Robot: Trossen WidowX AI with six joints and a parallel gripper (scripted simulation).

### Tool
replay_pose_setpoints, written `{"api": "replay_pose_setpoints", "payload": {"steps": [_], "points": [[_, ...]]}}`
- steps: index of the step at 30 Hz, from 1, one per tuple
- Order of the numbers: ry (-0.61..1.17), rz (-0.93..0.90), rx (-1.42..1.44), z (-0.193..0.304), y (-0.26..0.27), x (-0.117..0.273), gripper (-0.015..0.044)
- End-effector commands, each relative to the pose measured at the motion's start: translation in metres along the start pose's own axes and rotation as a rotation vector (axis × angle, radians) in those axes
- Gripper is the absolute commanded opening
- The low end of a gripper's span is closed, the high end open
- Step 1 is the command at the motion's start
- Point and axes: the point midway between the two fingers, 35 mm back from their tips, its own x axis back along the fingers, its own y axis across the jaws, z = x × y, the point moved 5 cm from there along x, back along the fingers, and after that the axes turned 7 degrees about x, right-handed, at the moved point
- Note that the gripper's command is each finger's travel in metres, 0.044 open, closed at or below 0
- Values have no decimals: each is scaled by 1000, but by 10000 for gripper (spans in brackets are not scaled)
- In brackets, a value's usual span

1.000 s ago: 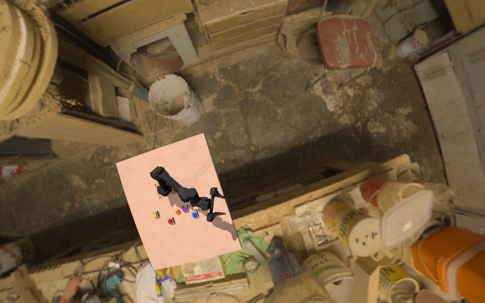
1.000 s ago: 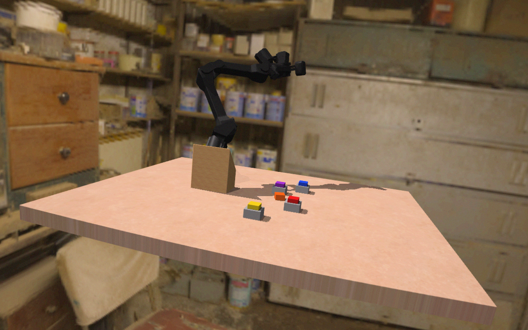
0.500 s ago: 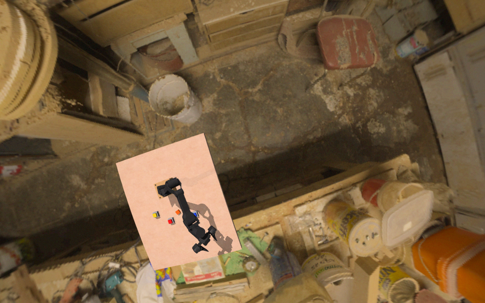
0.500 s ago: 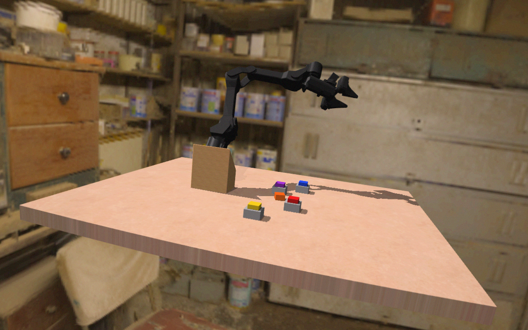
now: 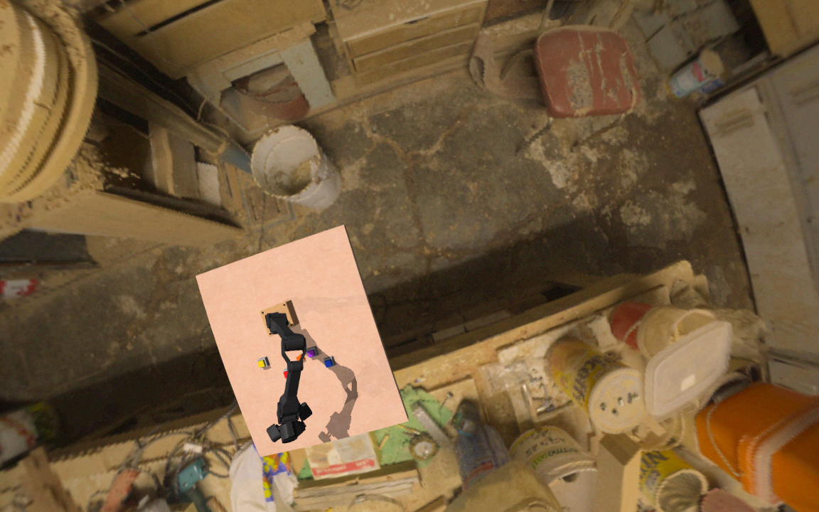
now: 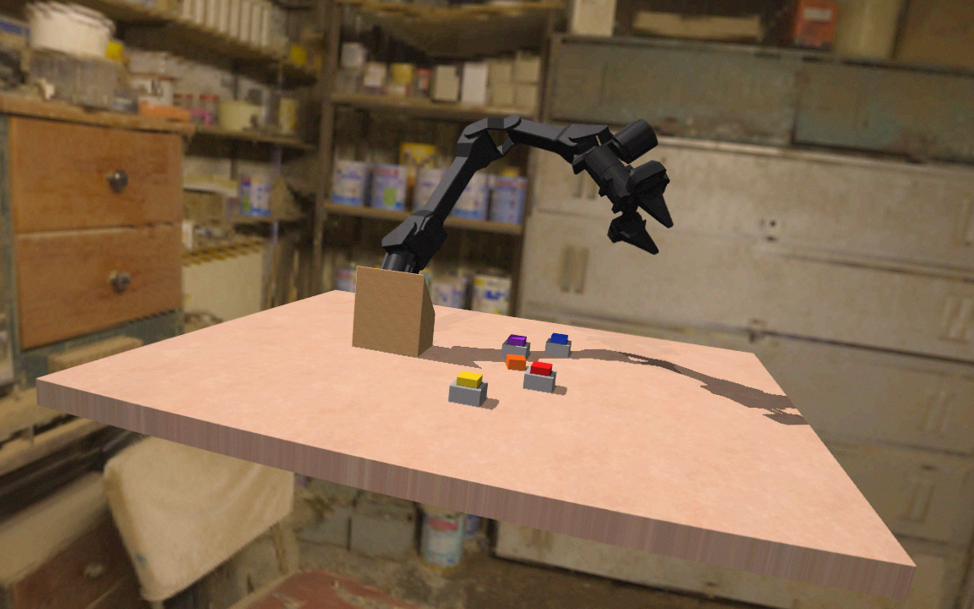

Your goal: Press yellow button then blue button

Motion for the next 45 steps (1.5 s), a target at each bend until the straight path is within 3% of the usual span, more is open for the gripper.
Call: {"api": "replay_pose_setpoints", "payload": {"steps": [1,9,15,20,25,34,45], "points": [[171,-46,-39,59,-29,-19,400],[512,-307,-204,219,-63,-31,400],[602,-618,-380,322,-48,-15,400],[602,-626,-385,324,-47,-14,400],[600,-628,-385,347,-9,-52,269],[600,-628,-385,349,-7,-54,32],[600,-628,-385,350,-5,-56,20]]}}
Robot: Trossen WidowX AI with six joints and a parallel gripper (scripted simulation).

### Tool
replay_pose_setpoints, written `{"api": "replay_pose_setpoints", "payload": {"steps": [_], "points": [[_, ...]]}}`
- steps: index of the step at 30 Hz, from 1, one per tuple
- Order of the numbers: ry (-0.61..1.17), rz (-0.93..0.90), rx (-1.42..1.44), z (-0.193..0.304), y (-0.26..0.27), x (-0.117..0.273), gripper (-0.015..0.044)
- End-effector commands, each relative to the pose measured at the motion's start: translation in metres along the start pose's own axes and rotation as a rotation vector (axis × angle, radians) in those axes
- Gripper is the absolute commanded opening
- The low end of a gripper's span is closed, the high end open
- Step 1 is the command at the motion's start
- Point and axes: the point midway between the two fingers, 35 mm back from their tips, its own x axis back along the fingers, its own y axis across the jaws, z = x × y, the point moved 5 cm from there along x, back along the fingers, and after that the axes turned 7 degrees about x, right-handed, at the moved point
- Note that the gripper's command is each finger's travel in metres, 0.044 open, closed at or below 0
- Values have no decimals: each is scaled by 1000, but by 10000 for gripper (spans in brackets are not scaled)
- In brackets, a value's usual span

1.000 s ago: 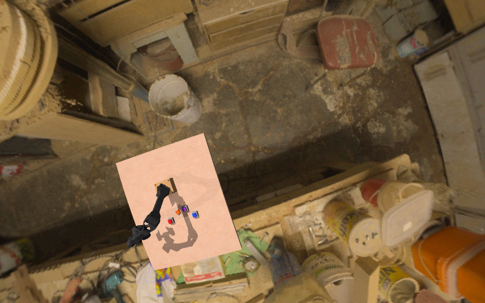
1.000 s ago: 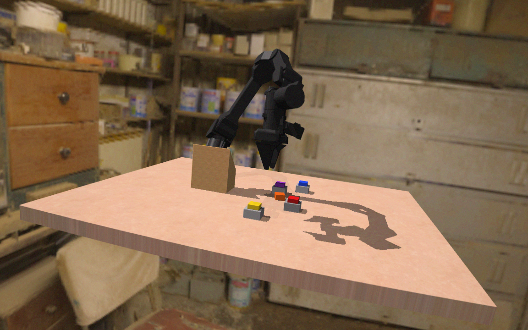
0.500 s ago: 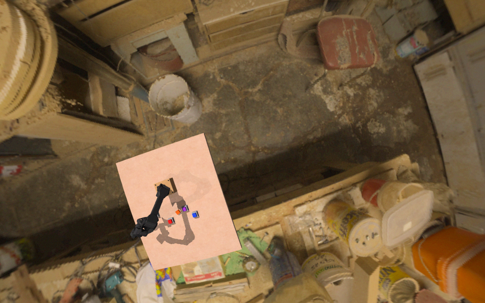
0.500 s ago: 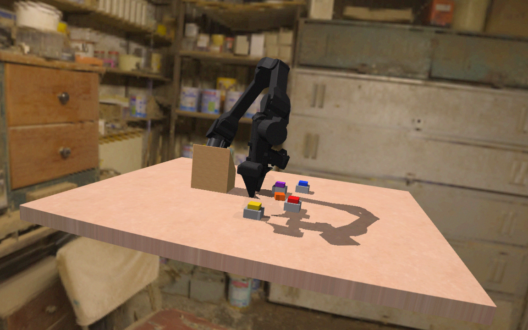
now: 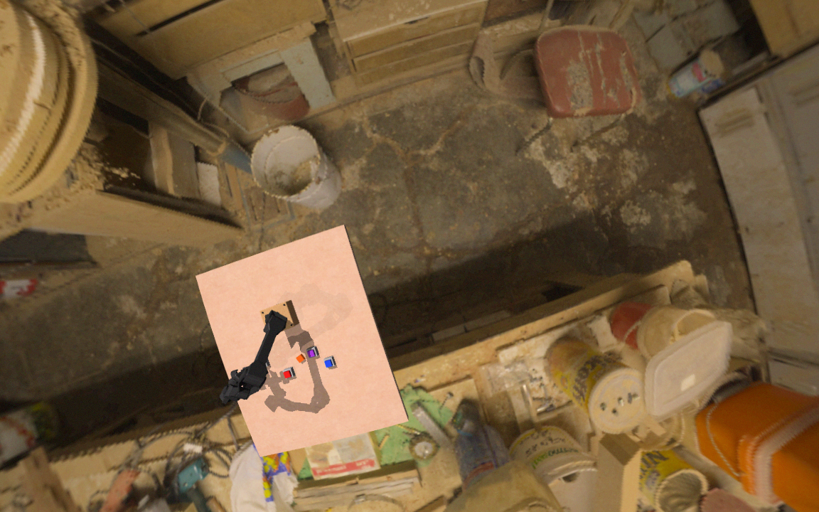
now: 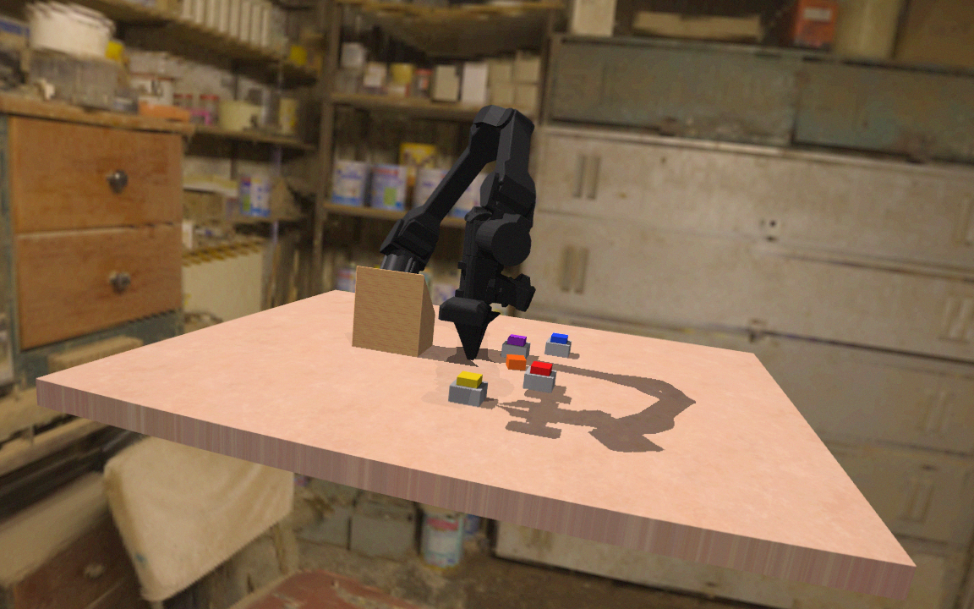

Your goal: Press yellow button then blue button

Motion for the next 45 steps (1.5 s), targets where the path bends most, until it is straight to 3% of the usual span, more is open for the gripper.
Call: {"api": "replay_pose_setpoints", "payload": {"steps": [1,20,45], "points": [[-1,-3,-4,0,0,-4,20],[-2,-4,-4,0,1,-33,20],[-2,-4,-4,0,1,-34,20]]}}
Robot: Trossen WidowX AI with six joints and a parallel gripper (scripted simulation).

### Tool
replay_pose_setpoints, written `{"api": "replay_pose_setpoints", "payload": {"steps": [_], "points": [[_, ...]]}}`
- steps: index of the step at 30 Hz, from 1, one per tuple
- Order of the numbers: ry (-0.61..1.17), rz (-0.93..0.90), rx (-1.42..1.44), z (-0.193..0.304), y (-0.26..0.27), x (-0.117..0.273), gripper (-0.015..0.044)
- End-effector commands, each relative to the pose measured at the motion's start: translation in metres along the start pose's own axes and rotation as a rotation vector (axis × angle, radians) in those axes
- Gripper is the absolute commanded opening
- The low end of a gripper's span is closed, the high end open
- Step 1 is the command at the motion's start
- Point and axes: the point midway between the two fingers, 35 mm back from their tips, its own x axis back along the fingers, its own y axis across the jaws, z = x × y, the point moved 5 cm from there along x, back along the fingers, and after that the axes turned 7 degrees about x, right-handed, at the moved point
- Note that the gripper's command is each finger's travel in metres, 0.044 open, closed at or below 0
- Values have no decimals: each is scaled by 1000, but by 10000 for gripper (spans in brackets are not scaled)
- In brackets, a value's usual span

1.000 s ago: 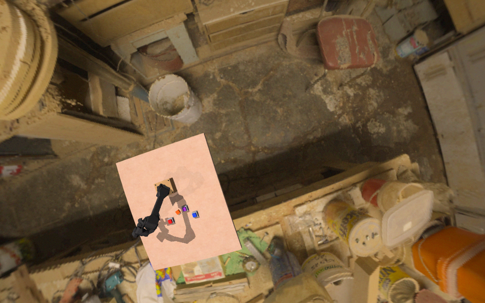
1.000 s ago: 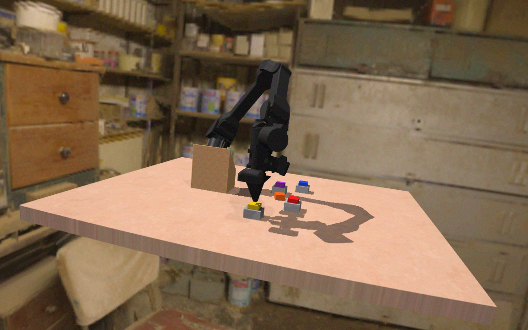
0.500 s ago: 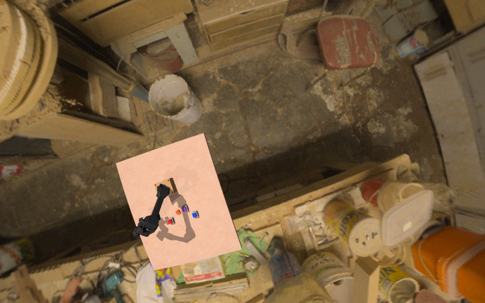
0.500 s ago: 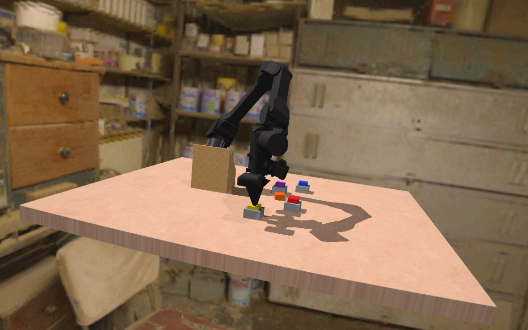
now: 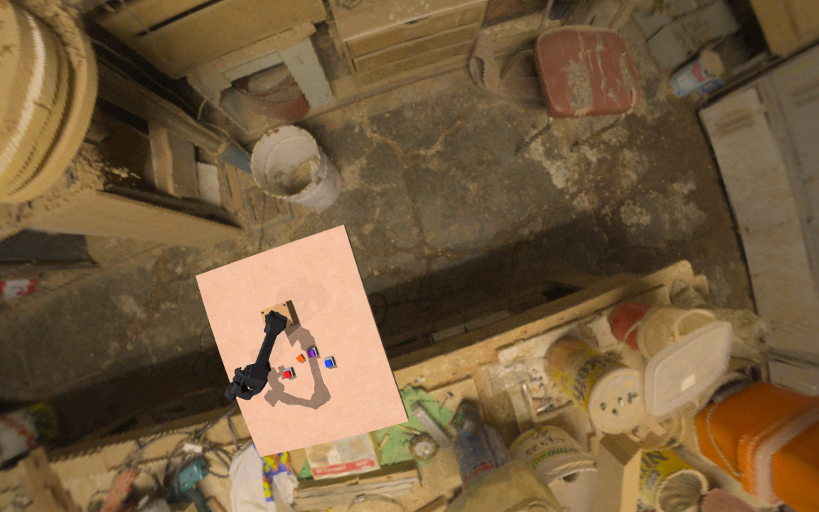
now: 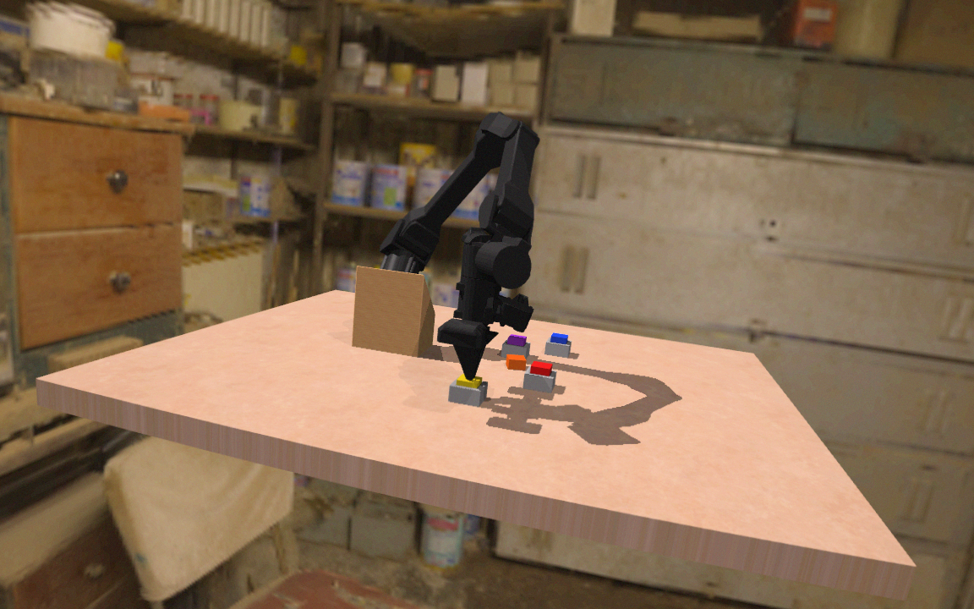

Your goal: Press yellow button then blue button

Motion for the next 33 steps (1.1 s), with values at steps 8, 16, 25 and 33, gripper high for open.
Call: {"api": "replay_pose_setpoints", "payload": {"steps": [8,16,25,33], "points": [[4,-5,-5,0,0,34,20],[5,-3,-6,0,0,93,20],[-9,41,6,-58,59,111,20],[-20,51,1,-132,200,110,20]]}}
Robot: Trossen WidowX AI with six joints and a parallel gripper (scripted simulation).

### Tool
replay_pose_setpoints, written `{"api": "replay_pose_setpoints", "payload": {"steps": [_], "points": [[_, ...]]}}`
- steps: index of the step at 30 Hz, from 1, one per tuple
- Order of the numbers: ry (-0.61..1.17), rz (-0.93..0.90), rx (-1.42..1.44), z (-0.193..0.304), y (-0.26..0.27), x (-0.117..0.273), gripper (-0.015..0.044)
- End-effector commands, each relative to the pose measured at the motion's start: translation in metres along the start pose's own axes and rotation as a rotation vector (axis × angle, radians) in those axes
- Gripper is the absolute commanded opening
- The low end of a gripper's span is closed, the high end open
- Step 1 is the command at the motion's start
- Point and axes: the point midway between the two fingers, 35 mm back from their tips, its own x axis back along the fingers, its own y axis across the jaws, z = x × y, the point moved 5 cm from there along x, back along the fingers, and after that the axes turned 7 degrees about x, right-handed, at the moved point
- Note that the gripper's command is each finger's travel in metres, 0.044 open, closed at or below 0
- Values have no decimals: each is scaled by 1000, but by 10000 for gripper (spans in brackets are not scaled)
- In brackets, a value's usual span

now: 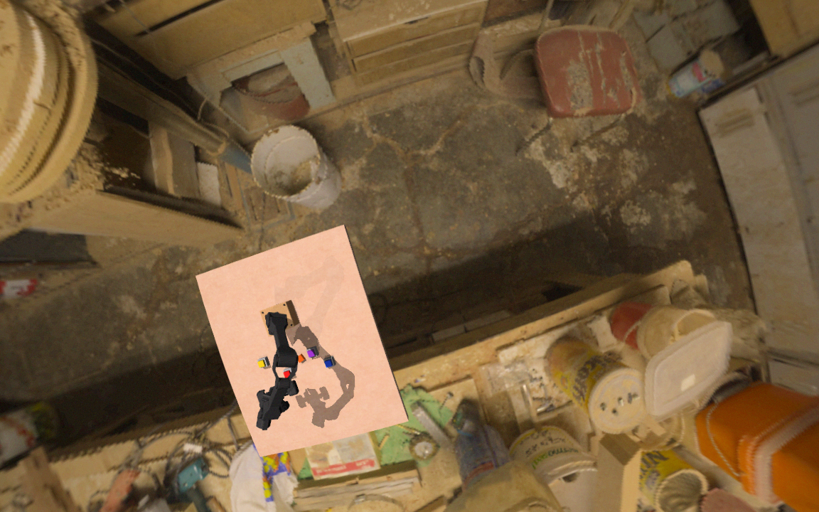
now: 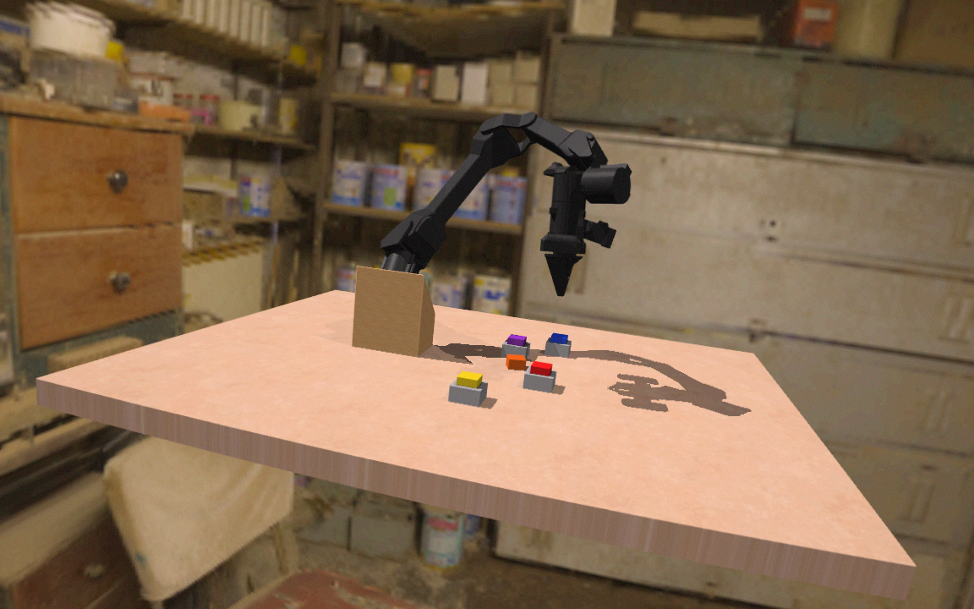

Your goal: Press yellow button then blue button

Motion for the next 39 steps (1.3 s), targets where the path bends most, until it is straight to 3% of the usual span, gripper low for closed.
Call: {"api": "replay_pose_setpoints", "payload": {"steps": [1,6,9,15,22,39], "points": [[14,-26,-15,-17,64,-5,20],[25,-75,-18,-24,161,-8,20],[33,-94,-19,-20,188,-8,20],[34,-95,-20,-20,190,-10,20],[33,-97,-19,-18,196,-68,20],[33,-99,-19,-18,198,-90,20]]}}
